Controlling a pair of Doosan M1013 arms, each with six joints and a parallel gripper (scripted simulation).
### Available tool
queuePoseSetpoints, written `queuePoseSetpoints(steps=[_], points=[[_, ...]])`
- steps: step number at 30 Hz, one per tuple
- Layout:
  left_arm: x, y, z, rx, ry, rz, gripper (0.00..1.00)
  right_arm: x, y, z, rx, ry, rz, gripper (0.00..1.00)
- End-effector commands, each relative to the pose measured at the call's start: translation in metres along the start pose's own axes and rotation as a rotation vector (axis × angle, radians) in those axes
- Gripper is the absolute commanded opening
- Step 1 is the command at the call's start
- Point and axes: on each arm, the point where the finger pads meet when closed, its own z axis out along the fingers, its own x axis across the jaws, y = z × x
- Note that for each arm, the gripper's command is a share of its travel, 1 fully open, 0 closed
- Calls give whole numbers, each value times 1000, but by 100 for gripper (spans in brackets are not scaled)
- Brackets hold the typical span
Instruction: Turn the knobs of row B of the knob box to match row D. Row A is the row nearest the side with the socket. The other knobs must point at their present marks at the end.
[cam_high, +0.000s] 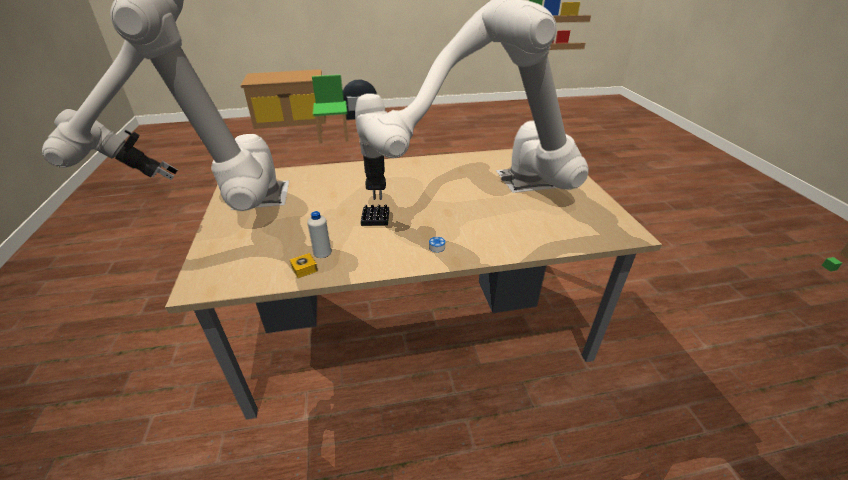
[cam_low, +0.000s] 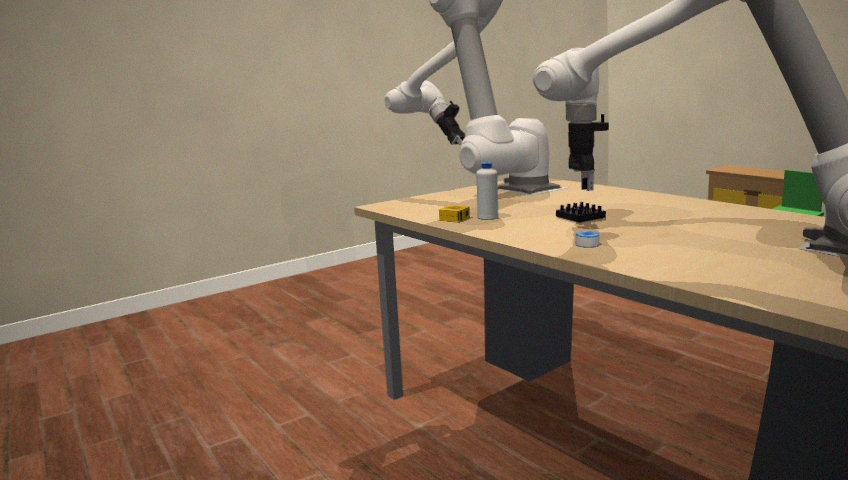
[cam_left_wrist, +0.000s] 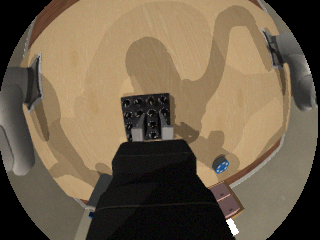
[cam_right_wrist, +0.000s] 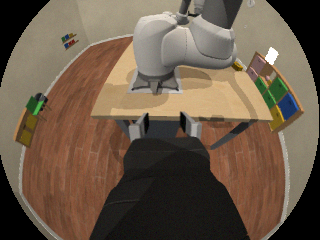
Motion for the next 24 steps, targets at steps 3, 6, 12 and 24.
queuePoseSetpoints(steps=[3,6,12,24], points=[[0,0,2,-1,-1,6,46,0,0,0,-1,0,0,100],[0,0,5,-1,-1,6,46,0,0,0,-1,0,0,100],[0,0,9,-1,-1,6,46,0,0,0,-1,0,0,100],[-1,0,26,-1,-1,6,46,0,0,0,-1,0,0,100]])
